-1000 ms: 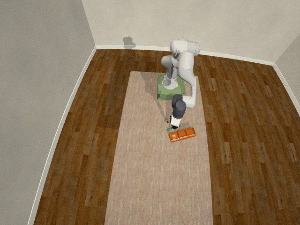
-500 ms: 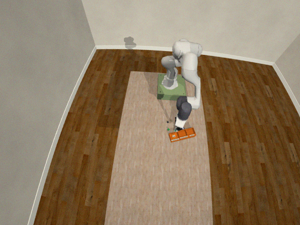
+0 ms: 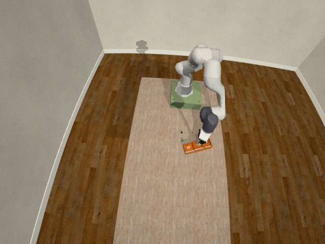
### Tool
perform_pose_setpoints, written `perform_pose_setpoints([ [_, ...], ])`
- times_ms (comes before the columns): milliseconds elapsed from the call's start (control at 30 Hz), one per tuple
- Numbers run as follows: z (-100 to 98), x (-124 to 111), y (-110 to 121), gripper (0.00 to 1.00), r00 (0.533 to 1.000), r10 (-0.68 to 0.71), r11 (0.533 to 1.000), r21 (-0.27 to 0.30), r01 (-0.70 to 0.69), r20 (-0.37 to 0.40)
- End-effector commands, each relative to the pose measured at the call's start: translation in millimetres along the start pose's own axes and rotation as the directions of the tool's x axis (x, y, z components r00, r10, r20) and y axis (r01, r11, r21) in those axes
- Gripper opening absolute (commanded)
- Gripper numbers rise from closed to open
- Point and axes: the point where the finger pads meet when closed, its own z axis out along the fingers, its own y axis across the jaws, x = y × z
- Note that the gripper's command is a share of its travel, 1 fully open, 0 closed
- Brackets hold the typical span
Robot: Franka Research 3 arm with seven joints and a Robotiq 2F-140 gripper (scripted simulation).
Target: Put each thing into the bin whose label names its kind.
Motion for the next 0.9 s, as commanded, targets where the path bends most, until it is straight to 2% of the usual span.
perform_pose_setpoints([
  [0,0.9,2,2,0.05,0.997,0.081,0.997,-0.012,-0.081,-0.004],
  [633,0.9,4,2,0.05,0.997,0.081,0.997,-0.012,-0.081,-0.004],
  [867,14.9,4,2,0.05,0.997,0.081,0.997,-0.012,-0.081,-0.004],
])
